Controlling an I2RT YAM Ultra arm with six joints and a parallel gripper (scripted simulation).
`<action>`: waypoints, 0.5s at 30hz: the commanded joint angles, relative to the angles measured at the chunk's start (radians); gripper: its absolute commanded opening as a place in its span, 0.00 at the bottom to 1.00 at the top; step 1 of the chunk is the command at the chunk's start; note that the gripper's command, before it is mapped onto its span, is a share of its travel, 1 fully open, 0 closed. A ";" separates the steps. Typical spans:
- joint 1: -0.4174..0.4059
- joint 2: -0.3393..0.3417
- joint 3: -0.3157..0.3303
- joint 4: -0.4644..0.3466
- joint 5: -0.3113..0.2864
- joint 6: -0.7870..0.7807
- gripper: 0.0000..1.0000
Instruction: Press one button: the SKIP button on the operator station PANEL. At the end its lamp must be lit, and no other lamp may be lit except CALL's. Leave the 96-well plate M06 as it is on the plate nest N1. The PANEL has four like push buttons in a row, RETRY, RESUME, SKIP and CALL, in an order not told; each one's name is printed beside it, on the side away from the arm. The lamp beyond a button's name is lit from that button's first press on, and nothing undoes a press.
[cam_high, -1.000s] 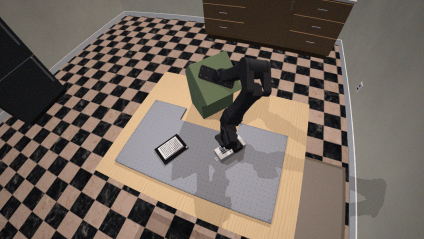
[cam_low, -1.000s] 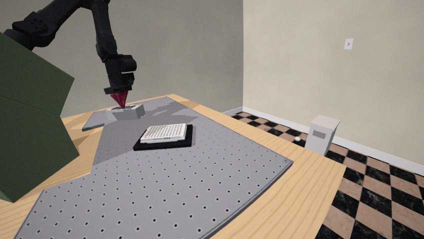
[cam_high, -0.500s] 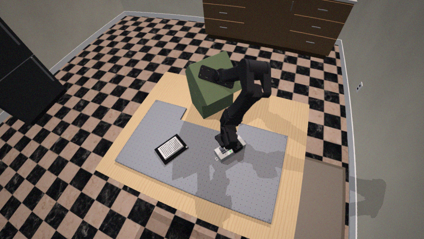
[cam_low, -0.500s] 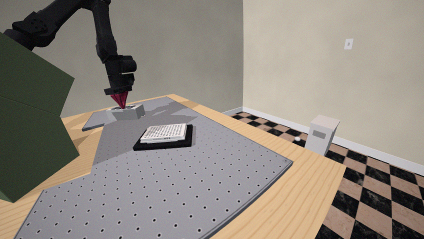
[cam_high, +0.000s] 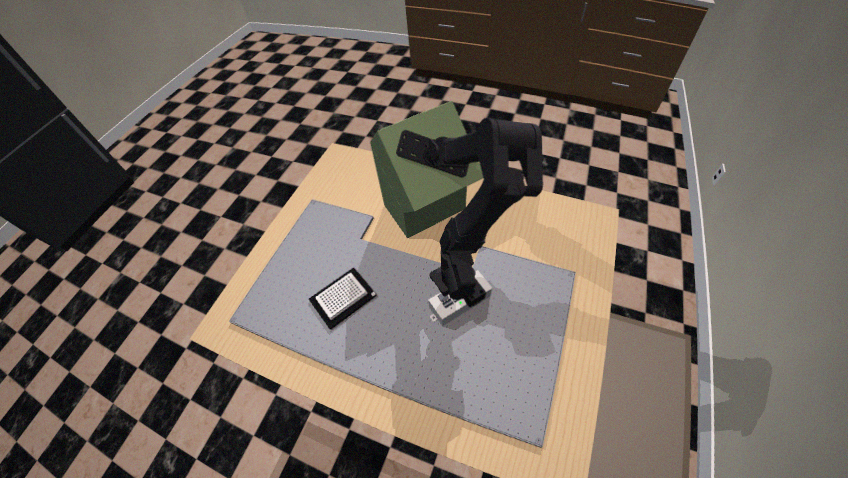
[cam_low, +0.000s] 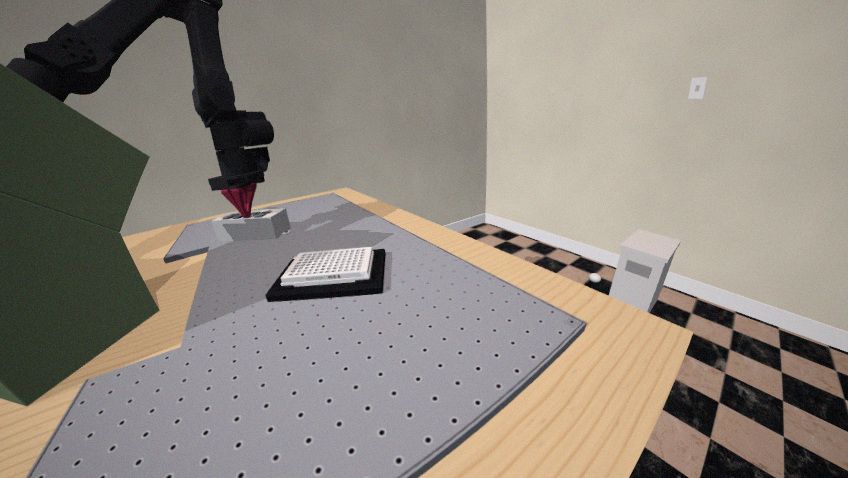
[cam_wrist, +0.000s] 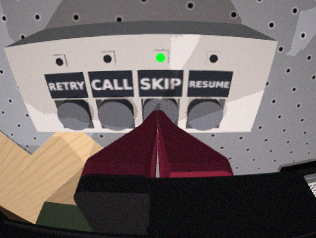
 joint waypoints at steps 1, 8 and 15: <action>0.015 0.037 0.035 0.037 0.011 0.009 0.00; 0.017 0.044 0.036 0.043 0.012 0.011 0.00; 0.017 0.044 0.036 0.043 0.012 0.010 0.00</action>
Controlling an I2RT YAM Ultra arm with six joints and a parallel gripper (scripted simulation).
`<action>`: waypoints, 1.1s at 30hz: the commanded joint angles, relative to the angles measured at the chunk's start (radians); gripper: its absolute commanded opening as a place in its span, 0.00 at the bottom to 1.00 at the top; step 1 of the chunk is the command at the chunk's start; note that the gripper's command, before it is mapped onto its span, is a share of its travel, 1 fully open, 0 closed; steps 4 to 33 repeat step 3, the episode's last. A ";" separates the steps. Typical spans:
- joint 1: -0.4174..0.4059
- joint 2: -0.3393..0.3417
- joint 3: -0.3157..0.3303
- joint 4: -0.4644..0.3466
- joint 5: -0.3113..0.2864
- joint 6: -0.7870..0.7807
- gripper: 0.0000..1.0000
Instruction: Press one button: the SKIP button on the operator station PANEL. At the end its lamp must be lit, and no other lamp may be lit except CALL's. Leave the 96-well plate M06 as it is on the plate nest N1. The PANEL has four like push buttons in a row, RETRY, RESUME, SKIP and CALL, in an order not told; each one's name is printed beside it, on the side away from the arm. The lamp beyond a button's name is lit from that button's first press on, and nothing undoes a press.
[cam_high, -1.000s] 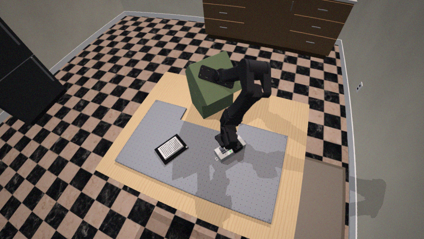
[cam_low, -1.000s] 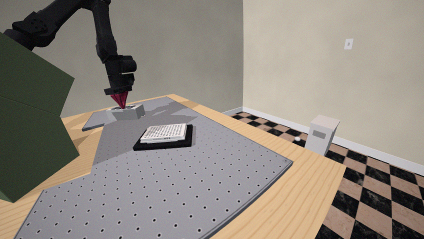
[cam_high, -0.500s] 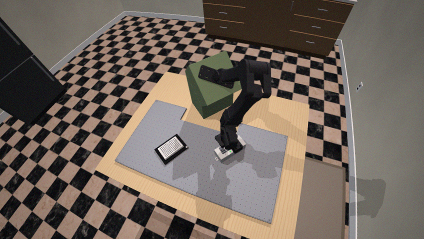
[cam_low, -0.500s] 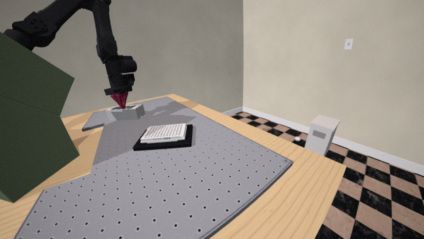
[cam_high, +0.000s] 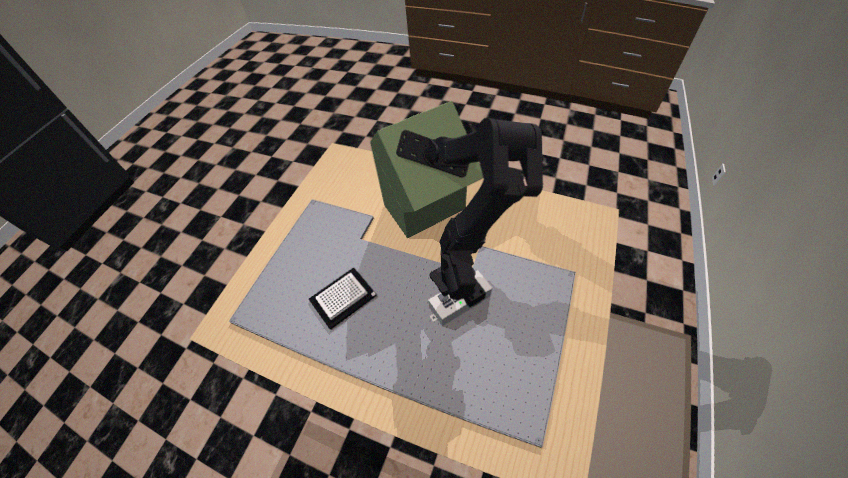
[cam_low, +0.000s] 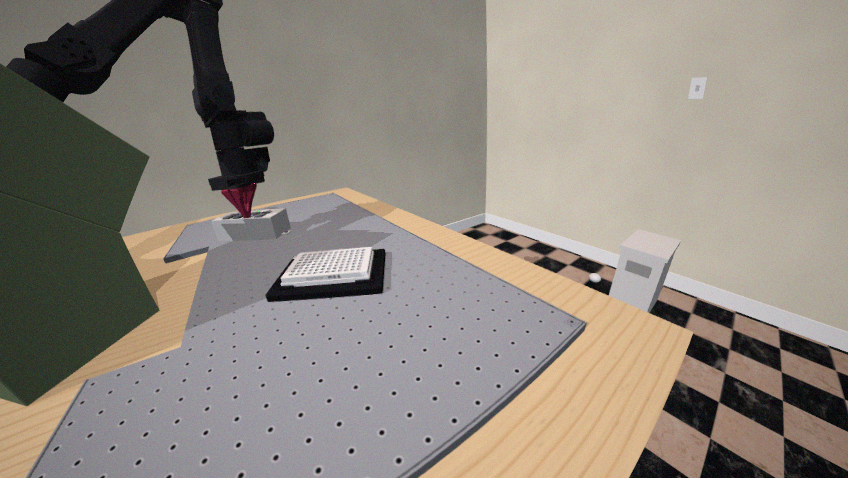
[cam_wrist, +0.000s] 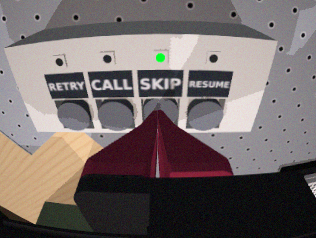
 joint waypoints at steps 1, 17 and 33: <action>0.017 0.044 0.035 0.044 0.012 0.008 0.00; 0.017 0.044 0.035 0.044 0.012 0.008 0.00; 0.017 0.044 0.035 0.044 0.012 0.008 0.00</action>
